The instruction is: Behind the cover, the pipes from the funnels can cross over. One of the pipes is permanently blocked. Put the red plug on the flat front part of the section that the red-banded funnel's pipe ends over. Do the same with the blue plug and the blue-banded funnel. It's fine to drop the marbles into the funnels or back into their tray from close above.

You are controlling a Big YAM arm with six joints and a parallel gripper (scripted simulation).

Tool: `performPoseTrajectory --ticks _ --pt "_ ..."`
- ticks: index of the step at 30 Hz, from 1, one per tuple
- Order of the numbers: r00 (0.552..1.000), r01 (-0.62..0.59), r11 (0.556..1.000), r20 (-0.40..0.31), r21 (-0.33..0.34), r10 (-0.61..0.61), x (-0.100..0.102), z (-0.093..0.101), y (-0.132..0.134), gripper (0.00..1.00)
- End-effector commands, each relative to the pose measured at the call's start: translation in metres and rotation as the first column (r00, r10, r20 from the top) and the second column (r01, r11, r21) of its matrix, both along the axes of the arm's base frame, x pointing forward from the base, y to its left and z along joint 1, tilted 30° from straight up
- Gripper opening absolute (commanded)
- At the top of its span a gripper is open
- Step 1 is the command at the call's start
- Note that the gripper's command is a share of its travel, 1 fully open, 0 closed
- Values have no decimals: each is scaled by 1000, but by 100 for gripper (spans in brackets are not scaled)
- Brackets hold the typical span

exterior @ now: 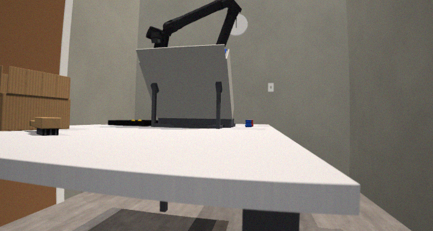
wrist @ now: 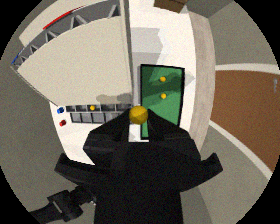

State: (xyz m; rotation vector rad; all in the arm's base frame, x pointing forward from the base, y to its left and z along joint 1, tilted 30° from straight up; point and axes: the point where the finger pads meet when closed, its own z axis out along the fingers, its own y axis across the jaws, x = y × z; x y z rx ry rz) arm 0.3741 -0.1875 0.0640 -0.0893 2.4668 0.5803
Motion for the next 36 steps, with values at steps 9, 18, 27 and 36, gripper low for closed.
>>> performPoseTrajectory --ticks 9,18,27,36 --pt "994 39 999 98 13 -40 6 80 23 0" --pt "992 46 999 115 18 -48 6 95 27 0" --pt "991 50 999 125 21 -52 24 110 31 0" --pt "991 51 999 125 21 -53 105 137 35 0"
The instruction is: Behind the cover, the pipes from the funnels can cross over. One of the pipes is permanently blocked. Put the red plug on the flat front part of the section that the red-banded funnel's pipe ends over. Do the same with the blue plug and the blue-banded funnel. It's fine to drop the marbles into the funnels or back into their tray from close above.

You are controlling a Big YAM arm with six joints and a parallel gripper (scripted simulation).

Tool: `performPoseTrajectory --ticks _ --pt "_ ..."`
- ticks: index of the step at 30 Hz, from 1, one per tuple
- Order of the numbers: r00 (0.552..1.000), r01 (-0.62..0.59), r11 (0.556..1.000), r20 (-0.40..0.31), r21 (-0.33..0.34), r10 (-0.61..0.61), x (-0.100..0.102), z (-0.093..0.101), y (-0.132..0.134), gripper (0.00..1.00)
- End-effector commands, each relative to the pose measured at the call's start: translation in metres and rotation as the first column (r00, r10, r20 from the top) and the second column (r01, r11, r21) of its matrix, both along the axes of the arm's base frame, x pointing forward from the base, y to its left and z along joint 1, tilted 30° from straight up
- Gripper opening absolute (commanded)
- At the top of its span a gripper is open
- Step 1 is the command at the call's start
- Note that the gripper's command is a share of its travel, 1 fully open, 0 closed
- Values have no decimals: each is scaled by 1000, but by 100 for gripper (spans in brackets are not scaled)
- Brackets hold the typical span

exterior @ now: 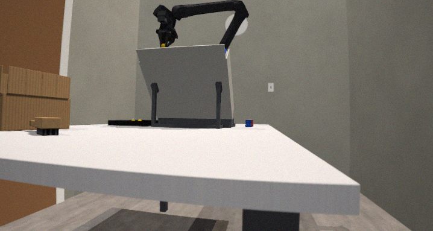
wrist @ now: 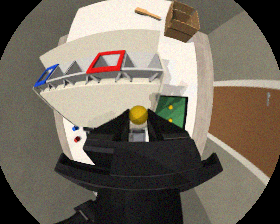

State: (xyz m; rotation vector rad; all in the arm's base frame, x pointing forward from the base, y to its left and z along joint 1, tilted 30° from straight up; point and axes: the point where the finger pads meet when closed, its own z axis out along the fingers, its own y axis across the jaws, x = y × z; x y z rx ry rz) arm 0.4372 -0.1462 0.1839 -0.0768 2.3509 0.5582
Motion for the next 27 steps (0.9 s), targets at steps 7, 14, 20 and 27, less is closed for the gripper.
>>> performPoseTrajectory --ticks 7,14,20,27 --pt "1000 19 1000 12 7 -19 79 31 -4 0" --pt "1000 14 1000 17 -3 -13 91 36 -2 0" --pt "1000 9 1000 21 -13 -9 100 40 -1 0" --pt "1000 11 1000 20 -7 -11 102 41 -1 0"
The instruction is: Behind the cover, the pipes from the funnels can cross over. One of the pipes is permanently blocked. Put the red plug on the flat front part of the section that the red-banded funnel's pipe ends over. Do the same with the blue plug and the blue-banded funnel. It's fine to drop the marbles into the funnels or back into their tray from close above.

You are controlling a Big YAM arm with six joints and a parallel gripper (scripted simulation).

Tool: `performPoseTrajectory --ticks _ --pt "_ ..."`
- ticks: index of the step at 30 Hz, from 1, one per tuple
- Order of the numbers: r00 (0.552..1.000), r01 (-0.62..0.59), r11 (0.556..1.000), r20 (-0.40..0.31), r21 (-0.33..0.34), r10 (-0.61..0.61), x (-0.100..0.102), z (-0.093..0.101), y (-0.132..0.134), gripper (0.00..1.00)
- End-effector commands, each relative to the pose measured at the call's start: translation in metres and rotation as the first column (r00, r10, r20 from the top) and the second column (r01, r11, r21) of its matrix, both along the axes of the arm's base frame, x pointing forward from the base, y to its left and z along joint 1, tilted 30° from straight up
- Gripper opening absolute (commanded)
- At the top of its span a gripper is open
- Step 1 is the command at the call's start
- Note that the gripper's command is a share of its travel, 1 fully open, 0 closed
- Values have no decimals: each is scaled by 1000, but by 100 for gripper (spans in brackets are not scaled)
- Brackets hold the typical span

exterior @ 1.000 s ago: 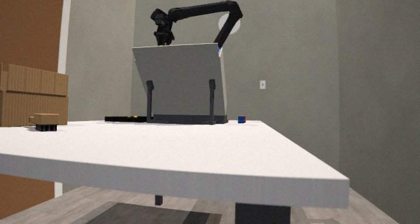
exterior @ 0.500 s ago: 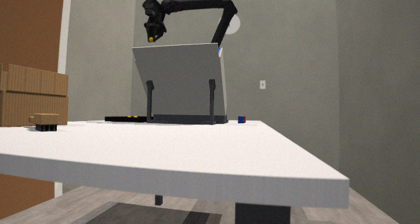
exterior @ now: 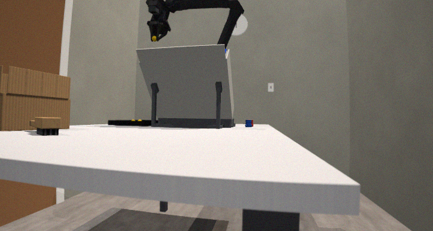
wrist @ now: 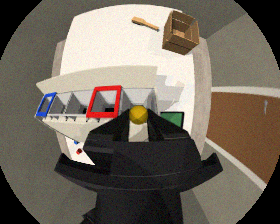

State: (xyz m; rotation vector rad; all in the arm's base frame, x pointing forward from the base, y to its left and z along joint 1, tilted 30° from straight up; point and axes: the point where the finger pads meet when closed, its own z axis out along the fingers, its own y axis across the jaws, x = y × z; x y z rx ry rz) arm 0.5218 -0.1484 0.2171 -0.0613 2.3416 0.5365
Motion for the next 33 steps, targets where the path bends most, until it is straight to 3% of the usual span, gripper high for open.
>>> performPoseTrajectory --ticks 1,33 --pt "1000 -7 1000 9 3 7 17 8 2 0" --pt "1000 0 1000 5 20 0 17 8 2 0"
